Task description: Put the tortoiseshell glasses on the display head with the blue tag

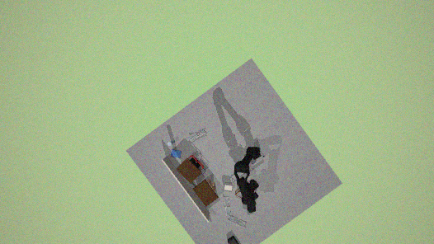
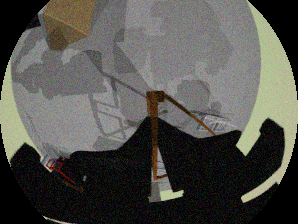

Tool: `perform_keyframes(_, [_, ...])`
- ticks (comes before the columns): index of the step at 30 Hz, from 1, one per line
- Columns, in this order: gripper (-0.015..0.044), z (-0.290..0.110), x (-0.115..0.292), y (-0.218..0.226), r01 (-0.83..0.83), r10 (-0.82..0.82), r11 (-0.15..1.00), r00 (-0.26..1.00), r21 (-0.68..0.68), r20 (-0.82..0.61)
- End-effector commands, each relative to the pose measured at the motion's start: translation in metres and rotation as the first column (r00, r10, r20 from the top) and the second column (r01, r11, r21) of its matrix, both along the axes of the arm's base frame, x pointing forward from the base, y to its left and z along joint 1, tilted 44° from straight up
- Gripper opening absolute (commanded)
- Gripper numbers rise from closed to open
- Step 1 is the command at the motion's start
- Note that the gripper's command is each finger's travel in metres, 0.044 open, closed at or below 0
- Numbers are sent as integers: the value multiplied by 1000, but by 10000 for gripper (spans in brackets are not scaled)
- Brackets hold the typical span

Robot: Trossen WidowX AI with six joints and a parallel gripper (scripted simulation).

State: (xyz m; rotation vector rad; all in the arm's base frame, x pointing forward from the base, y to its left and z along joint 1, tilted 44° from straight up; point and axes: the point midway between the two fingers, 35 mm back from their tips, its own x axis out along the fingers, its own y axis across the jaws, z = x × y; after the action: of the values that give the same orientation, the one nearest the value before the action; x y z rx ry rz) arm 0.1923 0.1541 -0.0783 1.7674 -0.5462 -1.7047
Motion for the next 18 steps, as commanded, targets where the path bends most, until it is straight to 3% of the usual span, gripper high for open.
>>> perform_keyframes(1, [0,2,-3,-2,5,-5,1000,1000,2,1])
perform_keyframes(18, [0,4,-13,-6,5,-5,1000,1000,2,0])
